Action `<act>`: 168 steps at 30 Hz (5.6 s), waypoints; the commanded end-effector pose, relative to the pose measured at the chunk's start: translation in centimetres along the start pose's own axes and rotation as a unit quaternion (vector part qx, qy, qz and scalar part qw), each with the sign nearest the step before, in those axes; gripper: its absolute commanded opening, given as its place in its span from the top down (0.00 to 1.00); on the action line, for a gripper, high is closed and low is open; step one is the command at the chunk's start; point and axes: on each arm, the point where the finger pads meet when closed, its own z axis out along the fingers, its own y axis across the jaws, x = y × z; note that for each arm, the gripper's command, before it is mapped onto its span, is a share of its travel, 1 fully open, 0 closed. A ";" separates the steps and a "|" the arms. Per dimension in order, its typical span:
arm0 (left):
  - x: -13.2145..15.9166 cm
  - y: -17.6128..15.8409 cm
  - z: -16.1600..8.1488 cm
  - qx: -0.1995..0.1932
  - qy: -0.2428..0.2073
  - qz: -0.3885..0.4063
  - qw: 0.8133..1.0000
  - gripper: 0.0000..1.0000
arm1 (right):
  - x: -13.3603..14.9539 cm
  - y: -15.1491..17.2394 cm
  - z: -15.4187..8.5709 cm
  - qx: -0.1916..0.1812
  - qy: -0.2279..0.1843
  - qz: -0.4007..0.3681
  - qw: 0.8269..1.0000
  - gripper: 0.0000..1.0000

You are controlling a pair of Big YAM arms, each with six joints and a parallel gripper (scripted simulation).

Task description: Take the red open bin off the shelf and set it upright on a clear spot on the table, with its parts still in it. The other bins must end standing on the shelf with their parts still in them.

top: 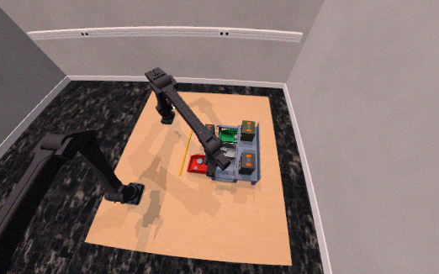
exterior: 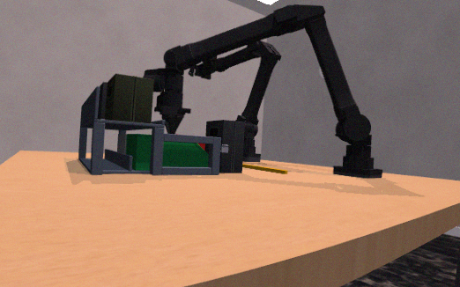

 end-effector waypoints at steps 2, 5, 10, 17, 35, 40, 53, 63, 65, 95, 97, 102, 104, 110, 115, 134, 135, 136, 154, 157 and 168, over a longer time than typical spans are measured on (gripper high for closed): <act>-2.1 1.5 -6.0 -0.041 -0.038 0.007 0.998 1.00 | -1.3 -0.6 -0.8 0.003 -0.008 0.008 1.000 0.00; -2.1 1.5 -6.1 -0.041 -0.038 0.007 0.998 1.00 | -1.3 -0.6 -0.8 0.003 -0.008 0.008 1.000 0.00; -2.1 1.5 -6.3 -0.043 -0.039 0.007 0.998 1.00 | -1.3 -0.6 -0.8 0.003 -0.008 0.008 1.000 0.00; -2.1 1.6 -6.5 -0.045 -0.040 0.007 0.998 1.00 | -1.3 -0.6 -0.8 0.003 -0.008 0.008 1.000 0.00; -2.2 1.7 -7.0 -0.048 -0.043 0.007 0.998 1.00 | -1.3 -0.6 -0.8 0.003 -0.008 0.008 1.000 0.00; -2.3 1.7 -7.0 -0.048 -0.043 0.007 0.998 1.00 | -1.3 -0.6 -0.8 0.003 -0.008 0.008 1.000 0.00; -2.3 1.8 -7.1 -0.050 -0.044 0.007 0.998 1.00 | -1.3 -0.6 -0.8 0.003 -0.008 0.008 1.000 0.00; -2.4 1.9 -7.2 -0.051 -0.045 0.007 0.998 1.00 | -1.3 -0.6 -0.8 0.003 -0.008 0.008 1.000 0.00; -2.4 1.9 -7.3 -0.051 -0.045 0.007 0.998 1.00 | -1.3 -0.6 -0.8 0.003 -0.008 0.008 1.000 0.00; -2.6 1.9 -7.5 -0.052 -0.047 0.006 0.998 1.00 | -1.3 -0.6 -0.8 0.003 -0.008 0.008 1.000 0.00; -2.6 1.8 -7.5 -0.052 -0.047 0.005 0.998 1.00 | -1.3 -0.6 -0.8 0.003 -0.008 0.008 1.000 0.00; -2.6 1.6 -7.5 -0.052 -0.047 0.001 0.998 1.00 | -1.3 -0.6 -0.8 0.003 -0.008 0.008 1.000 0.00; -2.6 1.5 -7.5 -0.052 -0.047 0.001 0.998 1.00 | -1.3 -0.6 -0.8 0.003 -0.008 0.008 1.000 0.00; -2.7 1.1 -7.4 -0.052 -0.047 0.002 0.998 1.00 | -1.3 -0.6 -0.8 0.003 -0.008 0.008 1.000 0.00; -2.7 0.8 -7.4 -0.051 -0.048 0.001 0.998 1.00 | -1.3 -0.6 -0.8 0.003 -0.008 0.008 1.000 0.00; -2.2 -0.8 -5.8 -0.042 -0.041 0.002 0.998 1.00 | -1.3 -0.6 -0.8 0.003 -0.008 0.008 1.000 0.00; -2.1 -0.9 -5.7 -0.041 -0.040 0.003 0.998 1.00 | -1.3 -0.6 -0.8 0.003 -0.008 0.008 1.000 0.00; -2.0 -1.0 -5.6 -0.040 -0.039 0.003 0.998 1.00 | -1.3 -0.6 -0.8 0.003 -0.008 0.008 1.000 0.00; -1.6 -1.1 -5.4 -0.037 -0.037 0.000 0.999 1.00 | -1.3 -0.6 -0.8 0.003 -0.008 0.008 1.000 0.00; -1.2 -1.5 -4.7 -0.031 -0.032 0.000 0.999 1.00 | -1.3 -0.6 -0.8 0.003 -0.008 0.008 1.000 0.00; -1.1 -1.6 -4.6 -0.031 -0.031 -0.001 0.999 1.00 | -1.3 -0.6 -0.8 0.003 -0.008 0.008 1.000 0.00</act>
